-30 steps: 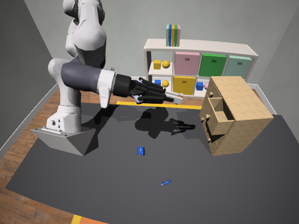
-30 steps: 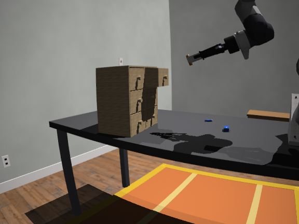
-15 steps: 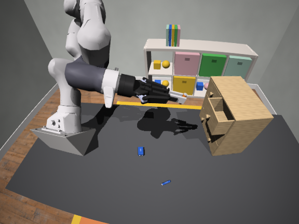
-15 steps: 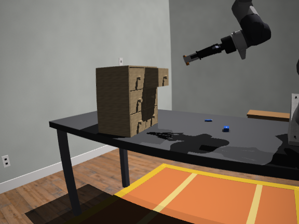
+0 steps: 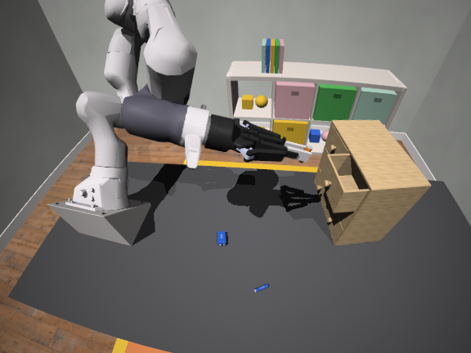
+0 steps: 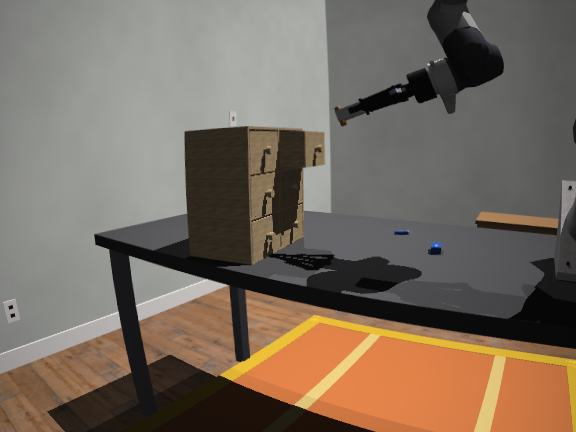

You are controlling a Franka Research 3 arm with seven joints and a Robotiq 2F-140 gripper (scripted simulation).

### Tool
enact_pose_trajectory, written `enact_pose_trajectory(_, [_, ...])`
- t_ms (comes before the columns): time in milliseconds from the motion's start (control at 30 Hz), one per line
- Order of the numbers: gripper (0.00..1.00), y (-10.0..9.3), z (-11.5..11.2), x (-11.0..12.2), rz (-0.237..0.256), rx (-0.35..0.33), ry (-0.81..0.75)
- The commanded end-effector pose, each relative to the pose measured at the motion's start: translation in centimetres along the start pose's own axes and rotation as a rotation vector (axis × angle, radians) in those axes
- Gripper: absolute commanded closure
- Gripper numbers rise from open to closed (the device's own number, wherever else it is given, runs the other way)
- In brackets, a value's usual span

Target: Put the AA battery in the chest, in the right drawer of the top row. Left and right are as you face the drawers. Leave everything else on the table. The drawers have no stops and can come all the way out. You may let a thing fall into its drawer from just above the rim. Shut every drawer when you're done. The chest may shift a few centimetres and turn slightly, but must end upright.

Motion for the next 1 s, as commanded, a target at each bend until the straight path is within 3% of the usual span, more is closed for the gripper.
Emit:
enact_pose_trajectory(0, [0.85,1.1,-0.3,-0.4,0.012,0.002,0.013])
enact_pose_trajectory(400, [0.85,5.6,-1.9,-0.9,0.012,0.002,0.013])
enact_pose_trajectory(967, [0.85,9.6,-3.3,-1.3,0.012,0.002,0.013])
Point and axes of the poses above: the point where the finger pads meet when closed, its own y axis out along the fingers, its own x axis across the jaws, z = x × y, the point moved 10 cm from there along -y, back along the fingers, and after that the axes turned 14 degrees about -y, right-handed, at the moved point
